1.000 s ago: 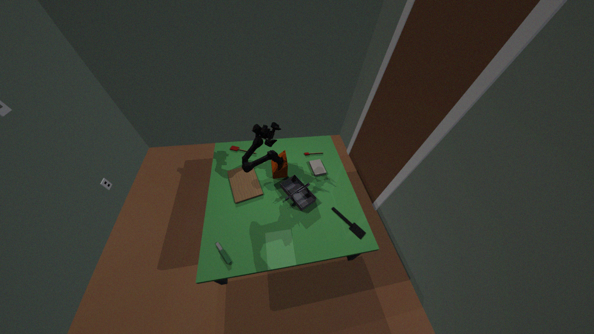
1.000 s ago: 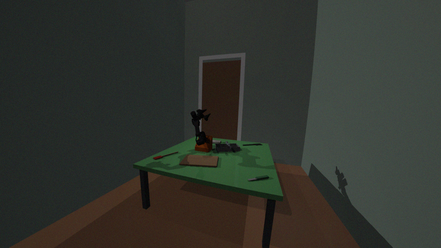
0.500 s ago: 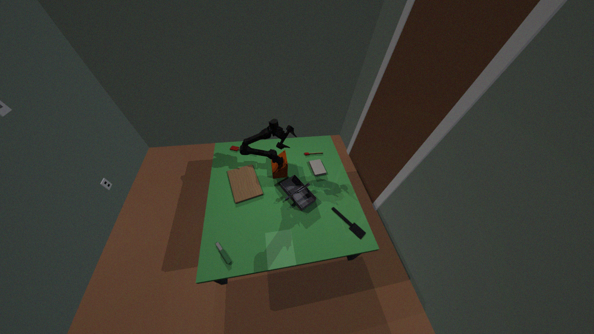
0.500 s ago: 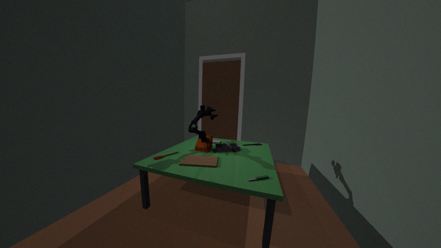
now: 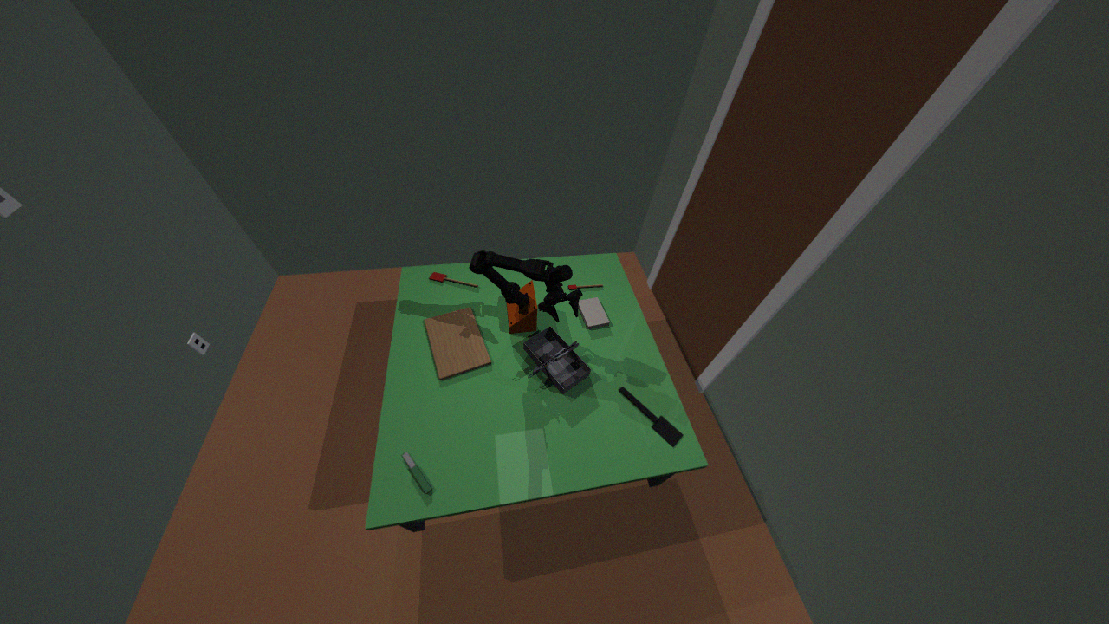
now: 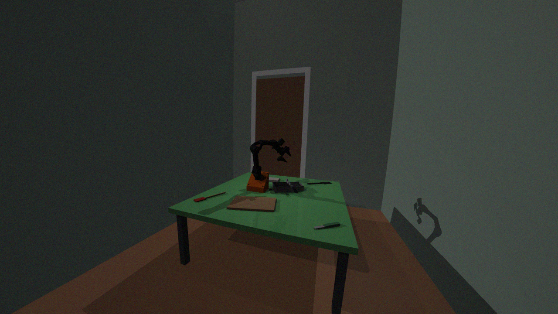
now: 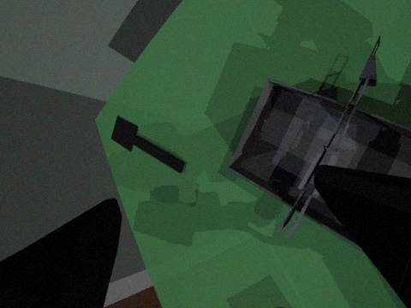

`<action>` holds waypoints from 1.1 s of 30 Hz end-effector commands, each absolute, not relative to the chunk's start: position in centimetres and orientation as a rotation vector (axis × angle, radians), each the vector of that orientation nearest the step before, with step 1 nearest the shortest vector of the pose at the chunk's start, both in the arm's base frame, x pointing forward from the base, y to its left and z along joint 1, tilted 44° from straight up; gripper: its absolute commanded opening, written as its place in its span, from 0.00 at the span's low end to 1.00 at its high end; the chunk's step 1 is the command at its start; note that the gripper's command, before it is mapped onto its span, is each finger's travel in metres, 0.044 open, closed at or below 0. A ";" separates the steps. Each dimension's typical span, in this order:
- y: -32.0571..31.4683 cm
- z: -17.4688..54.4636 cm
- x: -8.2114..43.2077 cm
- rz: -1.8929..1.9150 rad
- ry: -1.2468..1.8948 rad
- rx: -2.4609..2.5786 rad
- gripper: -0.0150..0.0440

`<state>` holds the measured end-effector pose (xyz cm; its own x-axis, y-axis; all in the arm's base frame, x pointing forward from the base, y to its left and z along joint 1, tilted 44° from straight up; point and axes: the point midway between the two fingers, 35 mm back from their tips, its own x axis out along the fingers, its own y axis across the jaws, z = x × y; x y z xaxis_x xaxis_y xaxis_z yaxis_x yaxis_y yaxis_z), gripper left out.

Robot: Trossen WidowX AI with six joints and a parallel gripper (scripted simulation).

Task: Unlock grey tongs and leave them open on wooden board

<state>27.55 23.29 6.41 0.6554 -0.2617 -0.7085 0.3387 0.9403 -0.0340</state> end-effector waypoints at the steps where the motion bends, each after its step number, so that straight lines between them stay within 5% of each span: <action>1: 19.4 1.5 30.2 -0.619 0.866 0.171 1.00; 11: 8.7 -8.9 31.5 -1.295 0.930 0.309 1.00; 33: 7.3 -9.8 31.2 -1.307 0.930 0.311 1.00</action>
